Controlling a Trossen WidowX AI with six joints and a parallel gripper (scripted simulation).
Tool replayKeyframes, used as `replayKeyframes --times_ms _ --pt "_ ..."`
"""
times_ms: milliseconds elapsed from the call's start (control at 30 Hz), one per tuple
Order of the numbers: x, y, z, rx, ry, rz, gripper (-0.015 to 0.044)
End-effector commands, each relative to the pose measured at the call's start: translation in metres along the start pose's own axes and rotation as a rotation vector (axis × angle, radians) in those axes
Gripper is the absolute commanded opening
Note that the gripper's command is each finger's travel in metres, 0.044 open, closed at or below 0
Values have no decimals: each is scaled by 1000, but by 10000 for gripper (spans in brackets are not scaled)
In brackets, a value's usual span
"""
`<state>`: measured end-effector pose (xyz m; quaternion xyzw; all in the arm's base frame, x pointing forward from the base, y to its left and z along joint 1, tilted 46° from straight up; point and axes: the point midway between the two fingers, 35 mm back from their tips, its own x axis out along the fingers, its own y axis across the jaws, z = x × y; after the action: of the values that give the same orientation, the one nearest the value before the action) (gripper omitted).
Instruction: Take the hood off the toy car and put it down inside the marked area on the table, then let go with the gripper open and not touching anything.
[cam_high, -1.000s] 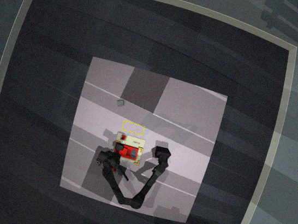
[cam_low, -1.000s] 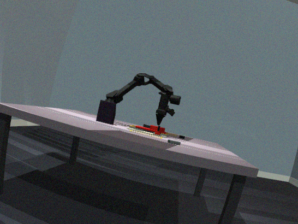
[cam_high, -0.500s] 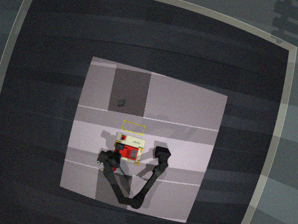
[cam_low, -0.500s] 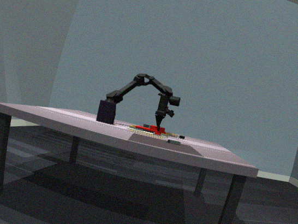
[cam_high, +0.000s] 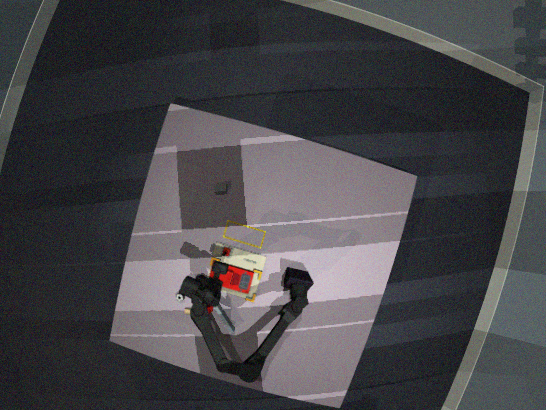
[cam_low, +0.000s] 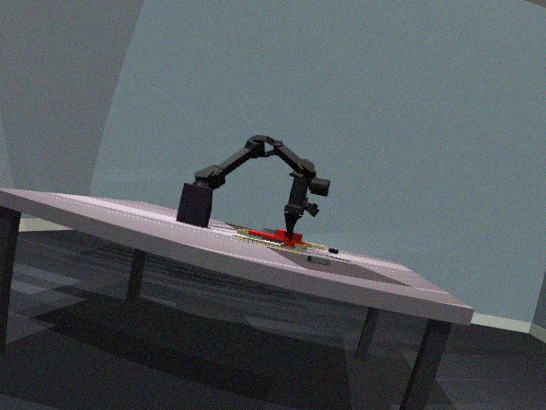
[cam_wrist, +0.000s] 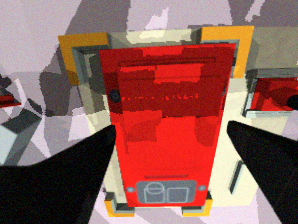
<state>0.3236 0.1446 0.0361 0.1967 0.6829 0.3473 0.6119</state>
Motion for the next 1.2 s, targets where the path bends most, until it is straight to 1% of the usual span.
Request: replayKeyframes --times_ms 0,700,833,1133,1167 --pt "2 0 0 4 -1 6 440" --pt "13 1 0 3 -1 7 440" --pt "11 0 0 0 0 1 335" --pt "11 0 0 0 0 1 275" --pt "11 0 0 0 0 1 249"
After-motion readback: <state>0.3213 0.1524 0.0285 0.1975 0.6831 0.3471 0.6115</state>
